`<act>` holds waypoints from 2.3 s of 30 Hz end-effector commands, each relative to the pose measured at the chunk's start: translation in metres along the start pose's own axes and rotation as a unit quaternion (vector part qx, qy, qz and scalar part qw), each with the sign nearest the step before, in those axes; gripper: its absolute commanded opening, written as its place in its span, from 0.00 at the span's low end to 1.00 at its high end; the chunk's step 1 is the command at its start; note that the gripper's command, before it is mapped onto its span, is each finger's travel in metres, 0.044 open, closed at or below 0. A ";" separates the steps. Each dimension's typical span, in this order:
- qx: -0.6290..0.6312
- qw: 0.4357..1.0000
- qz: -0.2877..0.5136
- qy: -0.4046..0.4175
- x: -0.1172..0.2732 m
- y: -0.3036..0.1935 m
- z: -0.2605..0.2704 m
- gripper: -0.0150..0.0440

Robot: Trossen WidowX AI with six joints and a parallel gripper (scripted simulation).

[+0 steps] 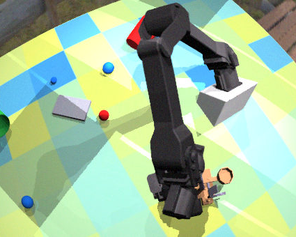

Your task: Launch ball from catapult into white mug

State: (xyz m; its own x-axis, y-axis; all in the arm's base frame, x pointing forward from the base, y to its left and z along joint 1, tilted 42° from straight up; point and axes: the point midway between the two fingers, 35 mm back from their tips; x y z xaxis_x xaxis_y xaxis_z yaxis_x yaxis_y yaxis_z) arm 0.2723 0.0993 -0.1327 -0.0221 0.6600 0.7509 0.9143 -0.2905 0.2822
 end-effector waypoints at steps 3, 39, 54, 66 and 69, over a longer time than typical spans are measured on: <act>0.000 1.000 0.000 0.001 0.001 0.000 0.000 0.51; 0.329 0.944 -0.001 -0.001 0.048 -0.001 0.007 0.25; 0.464 0.886 -0.001 0.000 0.048 -0.011 0.022 0.25; 0.464 0.886 -0.001 0.000 0.035 -0.012 0.024 0.25; 0.464 0.886 -0.001 0.000 0.030 -0.012 0.025 0.25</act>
State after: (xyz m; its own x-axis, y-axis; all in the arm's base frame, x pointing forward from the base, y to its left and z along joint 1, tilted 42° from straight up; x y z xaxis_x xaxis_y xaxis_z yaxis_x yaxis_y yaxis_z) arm 0.2699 0.1419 -0.1255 -0.0179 0.6612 0.7500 0.8575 0.3959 -0.3285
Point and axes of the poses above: the point midway between the two fingers, 35 mm back from their tips, its own x axis back along the fingers, its own z axis across the jaws, y = z × x, and after that the axes turned 3 degrees about -x, right-handed
